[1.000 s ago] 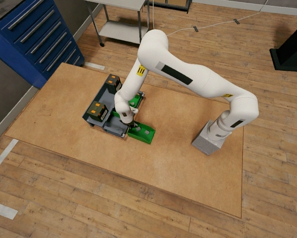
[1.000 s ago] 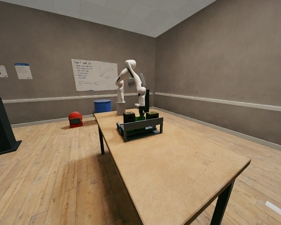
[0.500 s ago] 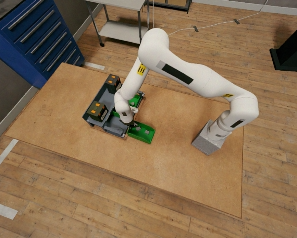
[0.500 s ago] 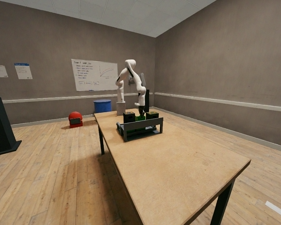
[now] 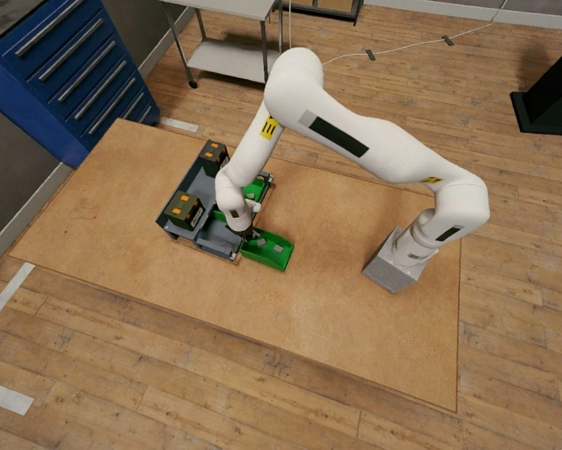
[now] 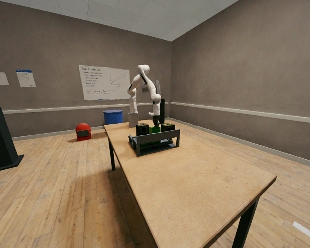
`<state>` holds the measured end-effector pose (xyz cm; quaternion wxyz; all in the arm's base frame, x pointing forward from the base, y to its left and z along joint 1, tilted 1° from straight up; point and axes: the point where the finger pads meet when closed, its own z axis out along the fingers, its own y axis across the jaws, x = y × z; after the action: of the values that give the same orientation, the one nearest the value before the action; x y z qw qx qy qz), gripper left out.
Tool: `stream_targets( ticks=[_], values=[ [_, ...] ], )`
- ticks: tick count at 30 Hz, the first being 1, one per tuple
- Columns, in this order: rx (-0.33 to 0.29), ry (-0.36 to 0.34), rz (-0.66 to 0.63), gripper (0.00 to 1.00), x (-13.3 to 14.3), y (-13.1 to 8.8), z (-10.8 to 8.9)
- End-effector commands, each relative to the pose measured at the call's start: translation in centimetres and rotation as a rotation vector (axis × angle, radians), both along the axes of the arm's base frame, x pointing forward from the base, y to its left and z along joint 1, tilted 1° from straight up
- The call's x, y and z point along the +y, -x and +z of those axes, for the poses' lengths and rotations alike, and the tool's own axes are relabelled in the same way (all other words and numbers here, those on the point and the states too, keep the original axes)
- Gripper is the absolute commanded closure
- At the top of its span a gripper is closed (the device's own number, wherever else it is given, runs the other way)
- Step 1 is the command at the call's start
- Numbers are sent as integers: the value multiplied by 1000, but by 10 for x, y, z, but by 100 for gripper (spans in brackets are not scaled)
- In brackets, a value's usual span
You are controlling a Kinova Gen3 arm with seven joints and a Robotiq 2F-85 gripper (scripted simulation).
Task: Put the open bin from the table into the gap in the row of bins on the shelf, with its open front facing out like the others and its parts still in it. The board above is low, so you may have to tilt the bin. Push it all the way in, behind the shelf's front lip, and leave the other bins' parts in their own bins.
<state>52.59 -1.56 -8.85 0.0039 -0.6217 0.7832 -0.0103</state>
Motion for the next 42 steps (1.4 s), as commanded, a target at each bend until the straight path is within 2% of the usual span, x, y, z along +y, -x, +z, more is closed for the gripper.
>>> stream_targets(
  ticks=[1,6,18,23,35,42],
  values=[
    [-3,0,0,90,0,-1,2],
    [-3,0,0,90,-2,-11,1],
    [-3,0,0,90,-2,-11,1],
    [-3,0,0,90,-4,-20,1],
    [-3,0,0,90,-4,-20,1],
    [-3,0,0,90,-7,-29,1]
  ],
)
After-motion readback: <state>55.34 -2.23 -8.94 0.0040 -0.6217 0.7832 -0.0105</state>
